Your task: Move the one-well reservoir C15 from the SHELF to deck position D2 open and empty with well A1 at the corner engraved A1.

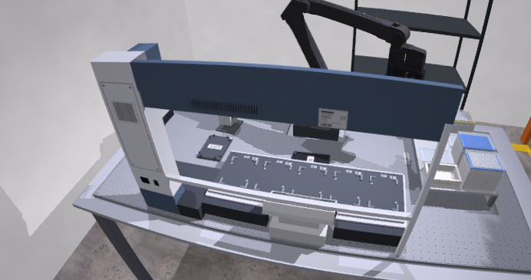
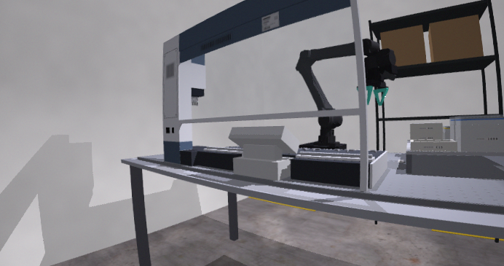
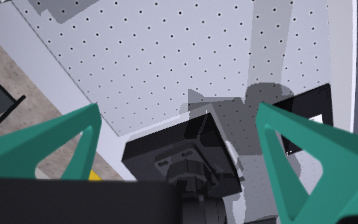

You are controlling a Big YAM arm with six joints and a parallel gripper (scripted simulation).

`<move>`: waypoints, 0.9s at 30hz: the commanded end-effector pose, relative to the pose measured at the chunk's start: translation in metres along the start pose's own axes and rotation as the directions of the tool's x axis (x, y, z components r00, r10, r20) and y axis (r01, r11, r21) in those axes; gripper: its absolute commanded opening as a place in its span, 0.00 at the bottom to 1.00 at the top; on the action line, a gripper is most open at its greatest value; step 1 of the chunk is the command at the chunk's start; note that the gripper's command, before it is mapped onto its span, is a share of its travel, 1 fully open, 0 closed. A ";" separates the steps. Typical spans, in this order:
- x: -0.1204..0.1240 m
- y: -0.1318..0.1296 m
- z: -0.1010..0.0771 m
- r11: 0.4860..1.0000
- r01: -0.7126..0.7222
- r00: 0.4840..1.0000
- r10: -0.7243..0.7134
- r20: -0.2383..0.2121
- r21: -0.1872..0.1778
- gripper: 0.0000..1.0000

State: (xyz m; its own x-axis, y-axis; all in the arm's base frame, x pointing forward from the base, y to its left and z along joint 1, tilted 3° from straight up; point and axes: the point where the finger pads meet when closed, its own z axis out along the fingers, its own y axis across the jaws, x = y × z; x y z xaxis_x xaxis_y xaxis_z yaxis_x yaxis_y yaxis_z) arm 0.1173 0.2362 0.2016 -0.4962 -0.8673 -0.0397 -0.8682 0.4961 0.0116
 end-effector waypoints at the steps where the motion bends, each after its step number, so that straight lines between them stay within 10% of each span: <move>1: -0.033 0.019 -0.025 0.995 0.097 0.992 -0.097 0.079 0.001 1.00; 27: -0.099 0.119 -0.024 0.892 0.453 0.889 -0.452 0.078 0.011 1.00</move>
State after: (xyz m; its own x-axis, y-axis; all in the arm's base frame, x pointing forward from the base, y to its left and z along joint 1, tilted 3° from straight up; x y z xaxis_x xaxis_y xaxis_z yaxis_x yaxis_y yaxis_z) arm 0.0653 0.3520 0.2053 -0.0757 -0.9963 -0.0398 -0.9971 0.0760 -0.0062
